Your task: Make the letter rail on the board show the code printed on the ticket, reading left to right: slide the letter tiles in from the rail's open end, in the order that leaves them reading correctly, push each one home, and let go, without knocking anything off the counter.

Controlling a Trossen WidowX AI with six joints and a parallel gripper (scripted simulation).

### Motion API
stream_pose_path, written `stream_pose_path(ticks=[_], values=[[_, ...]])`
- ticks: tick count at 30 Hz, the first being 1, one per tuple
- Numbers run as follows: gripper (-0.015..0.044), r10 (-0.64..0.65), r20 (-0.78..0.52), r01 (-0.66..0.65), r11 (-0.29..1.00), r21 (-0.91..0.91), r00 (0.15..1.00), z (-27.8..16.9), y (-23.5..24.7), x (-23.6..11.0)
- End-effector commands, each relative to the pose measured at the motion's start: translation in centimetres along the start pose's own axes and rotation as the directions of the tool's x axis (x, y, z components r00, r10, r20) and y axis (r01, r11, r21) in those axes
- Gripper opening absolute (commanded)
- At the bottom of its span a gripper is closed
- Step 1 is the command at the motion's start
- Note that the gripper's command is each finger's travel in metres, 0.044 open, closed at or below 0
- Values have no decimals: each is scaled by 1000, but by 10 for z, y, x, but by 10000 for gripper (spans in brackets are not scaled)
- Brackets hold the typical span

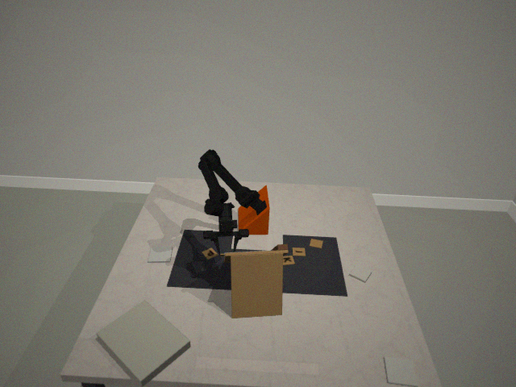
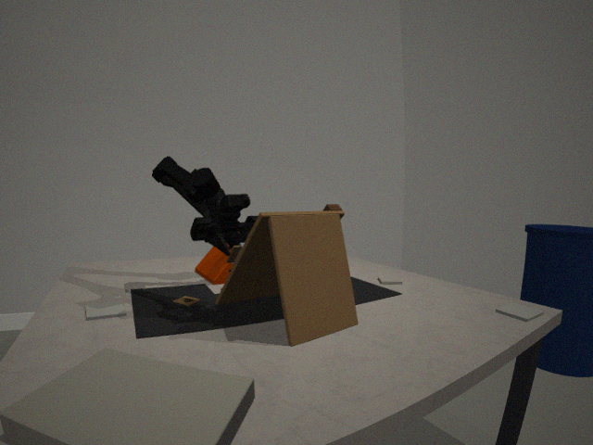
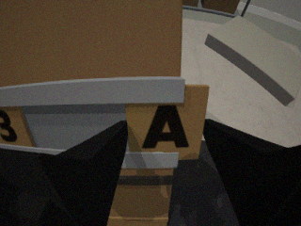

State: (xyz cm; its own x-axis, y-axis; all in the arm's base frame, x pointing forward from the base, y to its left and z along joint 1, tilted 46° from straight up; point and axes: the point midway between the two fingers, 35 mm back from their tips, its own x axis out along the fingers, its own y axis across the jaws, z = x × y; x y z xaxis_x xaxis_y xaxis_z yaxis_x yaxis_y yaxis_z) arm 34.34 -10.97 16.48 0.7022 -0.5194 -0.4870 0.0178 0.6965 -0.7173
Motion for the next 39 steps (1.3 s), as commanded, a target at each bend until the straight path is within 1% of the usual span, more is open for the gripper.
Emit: stream_pose_path(ticks=[1,39], values=[[0,0,-2,0,1000,4,1000,0,3,1],[0,1,-3,-1,1000,5,1000,-1,25,1]])
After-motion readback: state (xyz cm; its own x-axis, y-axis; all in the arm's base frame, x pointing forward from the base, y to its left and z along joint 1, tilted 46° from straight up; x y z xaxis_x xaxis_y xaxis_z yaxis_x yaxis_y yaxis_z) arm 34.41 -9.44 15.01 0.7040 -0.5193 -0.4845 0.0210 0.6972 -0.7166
